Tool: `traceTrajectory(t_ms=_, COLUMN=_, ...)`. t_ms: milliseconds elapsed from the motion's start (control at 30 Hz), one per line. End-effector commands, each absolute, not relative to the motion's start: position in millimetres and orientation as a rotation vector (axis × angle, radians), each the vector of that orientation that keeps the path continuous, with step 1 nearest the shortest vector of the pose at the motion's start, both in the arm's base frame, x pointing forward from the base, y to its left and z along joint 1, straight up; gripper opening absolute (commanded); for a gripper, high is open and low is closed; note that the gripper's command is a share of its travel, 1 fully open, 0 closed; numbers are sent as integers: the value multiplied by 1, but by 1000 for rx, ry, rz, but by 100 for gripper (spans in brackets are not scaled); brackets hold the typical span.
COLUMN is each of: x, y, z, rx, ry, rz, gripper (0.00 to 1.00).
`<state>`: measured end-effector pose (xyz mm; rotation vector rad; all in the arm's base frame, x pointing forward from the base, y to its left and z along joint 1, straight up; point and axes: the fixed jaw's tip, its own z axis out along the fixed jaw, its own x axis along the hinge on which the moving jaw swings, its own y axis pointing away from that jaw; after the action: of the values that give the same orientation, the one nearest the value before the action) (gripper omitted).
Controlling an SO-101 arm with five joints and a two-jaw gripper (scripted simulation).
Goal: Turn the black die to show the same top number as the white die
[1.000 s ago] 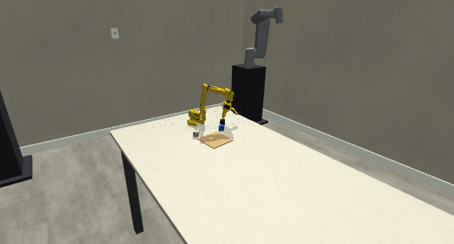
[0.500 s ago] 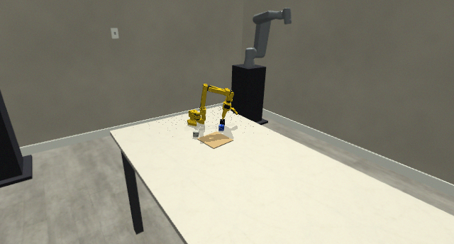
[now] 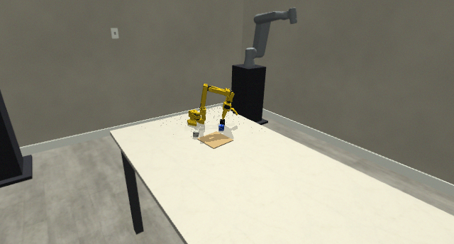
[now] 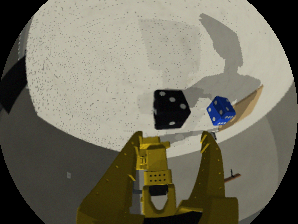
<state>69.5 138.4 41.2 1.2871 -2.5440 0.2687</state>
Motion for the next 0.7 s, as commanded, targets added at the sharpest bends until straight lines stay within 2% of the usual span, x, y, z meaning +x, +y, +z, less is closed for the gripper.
traceTrajectory(t_ms=0, x=74, y=147, z=47, rx=1315, ry=-2601, rz=216, gripper=35)
traceTrajectory(t_ms=667, x=74, y=148, z=28, rx=1305, ry=-2575, rz=239, gripper=35)
